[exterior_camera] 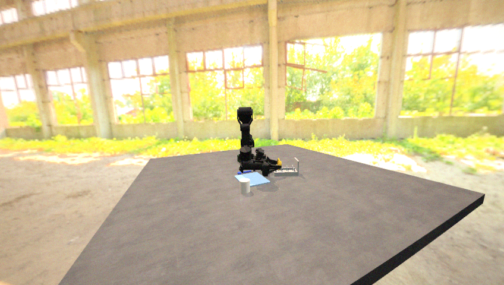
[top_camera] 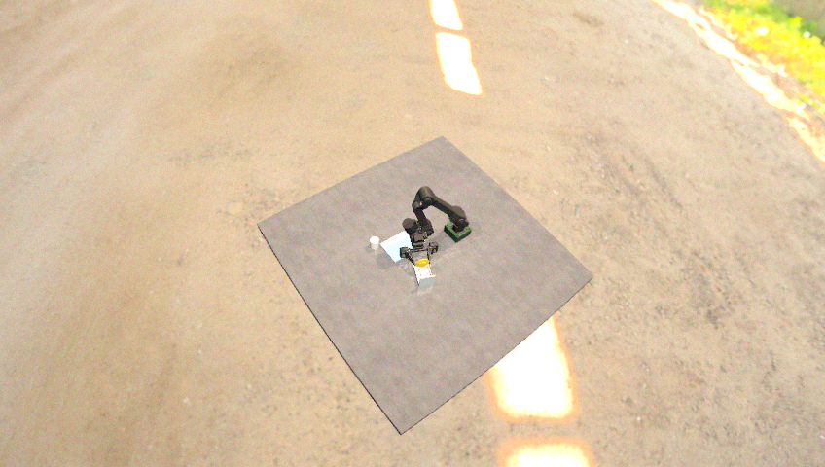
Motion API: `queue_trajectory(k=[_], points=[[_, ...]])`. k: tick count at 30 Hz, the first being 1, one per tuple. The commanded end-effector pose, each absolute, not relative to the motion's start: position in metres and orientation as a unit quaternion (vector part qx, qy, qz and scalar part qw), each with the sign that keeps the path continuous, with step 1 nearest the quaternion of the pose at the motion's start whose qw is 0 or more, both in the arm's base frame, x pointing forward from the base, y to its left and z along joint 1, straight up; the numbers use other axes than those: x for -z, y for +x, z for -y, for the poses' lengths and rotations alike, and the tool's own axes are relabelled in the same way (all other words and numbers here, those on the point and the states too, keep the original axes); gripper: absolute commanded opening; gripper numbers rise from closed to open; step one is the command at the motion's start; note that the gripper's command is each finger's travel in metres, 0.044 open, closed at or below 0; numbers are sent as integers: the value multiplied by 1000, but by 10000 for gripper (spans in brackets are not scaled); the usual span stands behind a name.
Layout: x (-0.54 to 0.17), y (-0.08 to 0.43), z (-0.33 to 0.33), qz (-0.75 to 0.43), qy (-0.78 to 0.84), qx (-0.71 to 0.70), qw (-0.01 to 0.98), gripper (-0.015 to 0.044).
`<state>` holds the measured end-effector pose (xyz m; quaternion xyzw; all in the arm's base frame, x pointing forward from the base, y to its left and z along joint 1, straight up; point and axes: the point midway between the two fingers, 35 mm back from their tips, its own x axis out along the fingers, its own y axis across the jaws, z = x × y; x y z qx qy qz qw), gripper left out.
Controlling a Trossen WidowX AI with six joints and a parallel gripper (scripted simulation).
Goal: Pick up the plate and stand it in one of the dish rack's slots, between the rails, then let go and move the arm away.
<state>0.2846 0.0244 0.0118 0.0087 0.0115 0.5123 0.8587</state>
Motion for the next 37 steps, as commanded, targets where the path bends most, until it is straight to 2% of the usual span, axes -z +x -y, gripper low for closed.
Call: queue_trajectory(k=[1, 3, 4, 23, 37], points=[[-12, 285, -24, -12, 9, -512, 859, 341], [-12, 285, -24, -12, 9, -512, 859, 394], [-12, 285, -24, -12, 9, -512, 859, 400], [-29, 289, -23, -12, 11, -513, 858, 400], [-93, 297, -19, -1, -1, -517, 856, 400]])
